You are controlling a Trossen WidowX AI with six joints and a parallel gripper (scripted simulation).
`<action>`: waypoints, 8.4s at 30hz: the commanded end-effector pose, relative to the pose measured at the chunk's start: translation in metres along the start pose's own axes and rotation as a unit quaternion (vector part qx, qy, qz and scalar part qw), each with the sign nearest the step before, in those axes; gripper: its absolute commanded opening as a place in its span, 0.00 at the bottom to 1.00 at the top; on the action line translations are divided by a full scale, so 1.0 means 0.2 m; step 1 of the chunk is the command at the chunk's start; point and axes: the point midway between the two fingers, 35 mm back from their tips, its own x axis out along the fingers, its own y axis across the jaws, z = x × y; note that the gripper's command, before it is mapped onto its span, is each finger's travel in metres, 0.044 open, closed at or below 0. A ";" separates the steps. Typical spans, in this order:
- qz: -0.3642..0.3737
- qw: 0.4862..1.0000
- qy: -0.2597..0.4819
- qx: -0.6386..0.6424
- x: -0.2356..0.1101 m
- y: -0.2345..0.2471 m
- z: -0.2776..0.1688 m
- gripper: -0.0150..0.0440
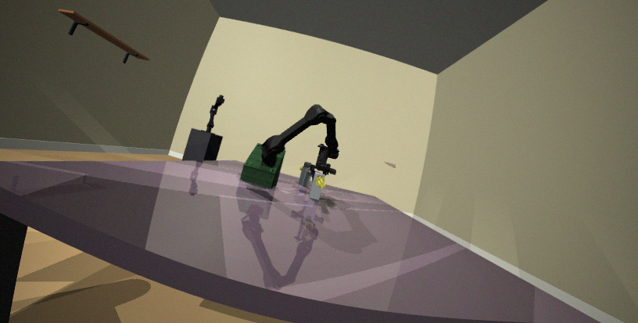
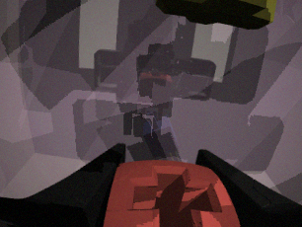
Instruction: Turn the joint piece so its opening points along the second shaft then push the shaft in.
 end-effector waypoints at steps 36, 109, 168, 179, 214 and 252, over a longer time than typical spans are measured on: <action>0.000 0.991 -0.130 -0.002 -0.14 0.00 -0.03 1.00; 0.007 0.841 0.050 -0.539 -0.76 0.02 0.10 1.00; 0.044 0.967 0.157 -0.197 -0.56 0.05 0.72 1.00; 0.052 0.927 0.094 -0.358 -0.57 0.07 0.96 1.00; -0.025 0.726 -0.023 -0.687 -0.62 -0.01 1.57 1.00; 0.014 0.993 -0.033 -0.109 -0.32 -0.01 1.60 1.00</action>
